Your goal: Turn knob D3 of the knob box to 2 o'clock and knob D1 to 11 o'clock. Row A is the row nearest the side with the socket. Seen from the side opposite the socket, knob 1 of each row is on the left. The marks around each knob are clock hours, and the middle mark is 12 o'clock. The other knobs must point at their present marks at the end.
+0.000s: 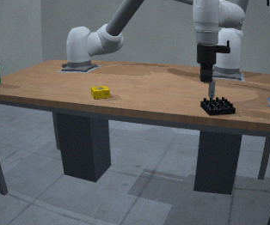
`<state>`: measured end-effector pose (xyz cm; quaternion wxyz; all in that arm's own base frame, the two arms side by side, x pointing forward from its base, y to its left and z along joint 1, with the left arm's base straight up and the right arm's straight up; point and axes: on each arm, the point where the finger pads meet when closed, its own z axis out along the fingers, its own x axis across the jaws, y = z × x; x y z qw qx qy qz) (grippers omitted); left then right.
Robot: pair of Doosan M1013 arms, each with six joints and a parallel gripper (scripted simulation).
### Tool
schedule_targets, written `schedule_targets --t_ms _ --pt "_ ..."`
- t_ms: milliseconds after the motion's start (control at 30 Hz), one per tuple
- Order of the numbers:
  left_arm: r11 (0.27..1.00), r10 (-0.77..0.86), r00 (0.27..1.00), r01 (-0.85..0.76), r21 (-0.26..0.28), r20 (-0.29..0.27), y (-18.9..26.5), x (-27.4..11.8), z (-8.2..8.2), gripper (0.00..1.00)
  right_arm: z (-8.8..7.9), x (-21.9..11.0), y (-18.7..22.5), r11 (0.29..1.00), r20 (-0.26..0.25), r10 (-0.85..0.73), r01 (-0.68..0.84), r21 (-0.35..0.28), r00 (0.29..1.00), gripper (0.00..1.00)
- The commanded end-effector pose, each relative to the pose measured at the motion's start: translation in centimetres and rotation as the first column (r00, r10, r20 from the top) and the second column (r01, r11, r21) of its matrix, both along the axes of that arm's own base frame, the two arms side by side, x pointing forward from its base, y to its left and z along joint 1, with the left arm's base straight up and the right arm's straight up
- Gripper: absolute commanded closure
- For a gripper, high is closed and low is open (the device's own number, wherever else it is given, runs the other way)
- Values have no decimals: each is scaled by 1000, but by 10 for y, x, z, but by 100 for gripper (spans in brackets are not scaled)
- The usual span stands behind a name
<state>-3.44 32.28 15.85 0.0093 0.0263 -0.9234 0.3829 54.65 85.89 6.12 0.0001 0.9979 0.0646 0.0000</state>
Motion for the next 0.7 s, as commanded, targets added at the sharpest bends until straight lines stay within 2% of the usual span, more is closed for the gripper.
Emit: schedule_targets --t_ms 0,300,667 --pt "1000 0 1000 0 1 0 0 0 0 0 2 0 0 1000 1 0 0 2 1000 54" --pt "1000 0 1000 0 1 0 0 0 0 0 1 0 0 1000 1 0 0 2 1000 54" --pt "1000 0 1000 0 1 0 0 0 0 0 -11 0 0 1000 1 0 0 2 1000 54"
